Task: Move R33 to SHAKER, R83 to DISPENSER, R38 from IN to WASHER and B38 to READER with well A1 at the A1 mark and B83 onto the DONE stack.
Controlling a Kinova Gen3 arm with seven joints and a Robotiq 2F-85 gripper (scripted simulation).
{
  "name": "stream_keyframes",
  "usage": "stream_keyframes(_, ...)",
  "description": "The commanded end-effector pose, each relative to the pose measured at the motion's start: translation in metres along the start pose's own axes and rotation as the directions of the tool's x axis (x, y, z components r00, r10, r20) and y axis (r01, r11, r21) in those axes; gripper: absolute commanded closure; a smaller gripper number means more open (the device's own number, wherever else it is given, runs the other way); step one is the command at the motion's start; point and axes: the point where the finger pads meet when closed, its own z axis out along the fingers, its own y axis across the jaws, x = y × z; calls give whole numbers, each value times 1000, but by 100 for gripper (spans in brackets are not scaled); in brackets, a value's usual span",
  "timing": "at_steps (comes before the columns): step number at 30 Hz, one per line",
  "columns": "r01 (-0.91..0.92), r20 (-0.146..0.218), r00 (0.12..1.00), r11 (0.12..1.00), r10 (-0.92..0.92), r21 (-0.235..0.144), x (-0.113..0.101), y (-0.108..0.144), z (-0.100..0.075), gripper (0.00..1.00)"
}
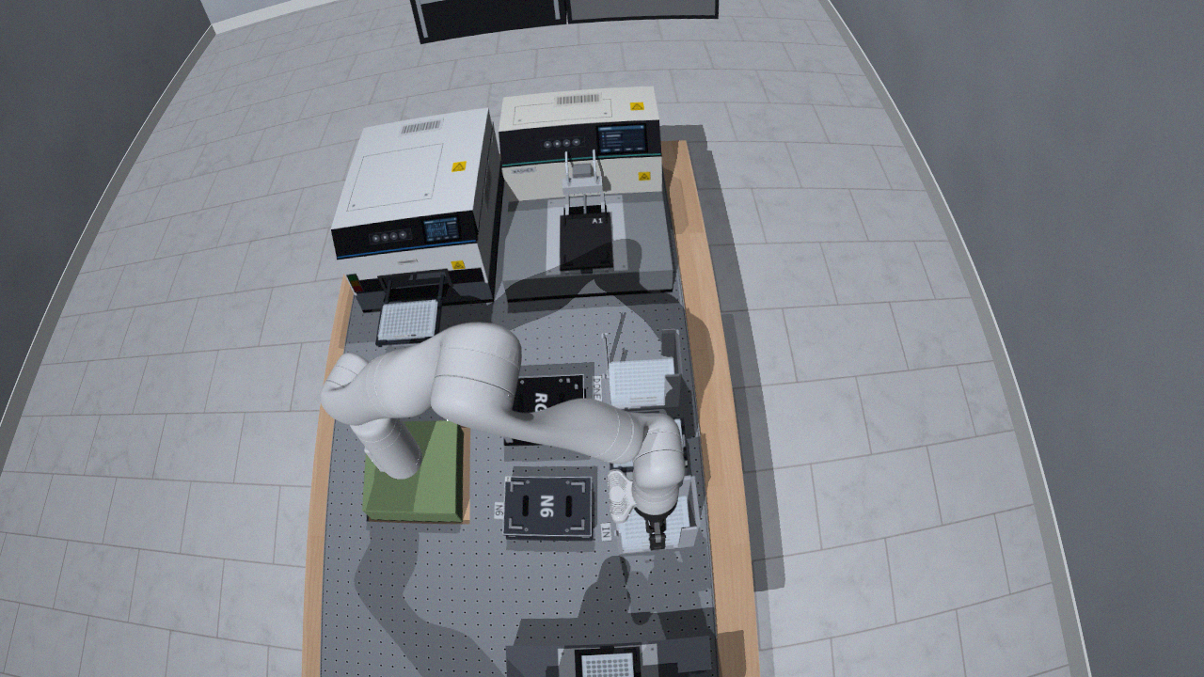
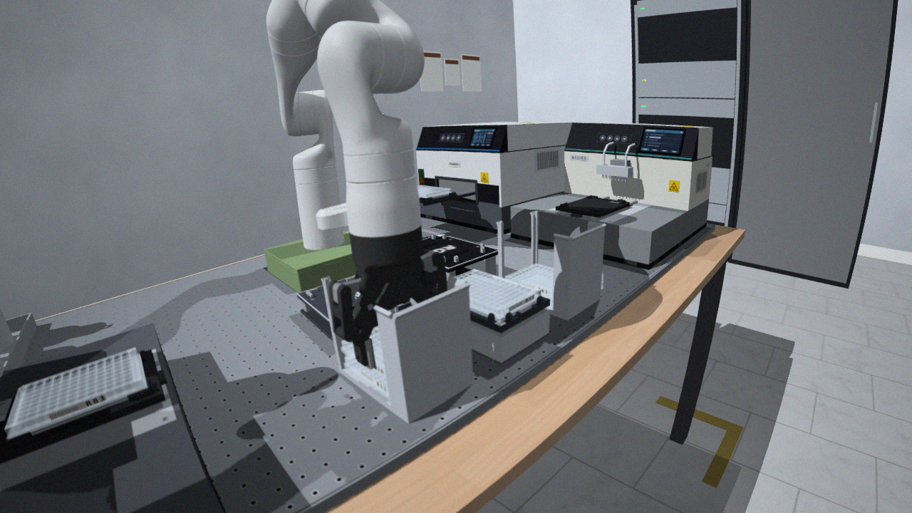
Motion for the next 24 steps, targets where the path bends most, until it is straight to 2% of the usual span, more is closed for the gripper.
stream_keyframes(1,-2,3,1000,1000,2,0,-1,0,-2,6)
stream_keyframes(24,-5,1,1000,1000,5,-3,-1,0,-5,6)
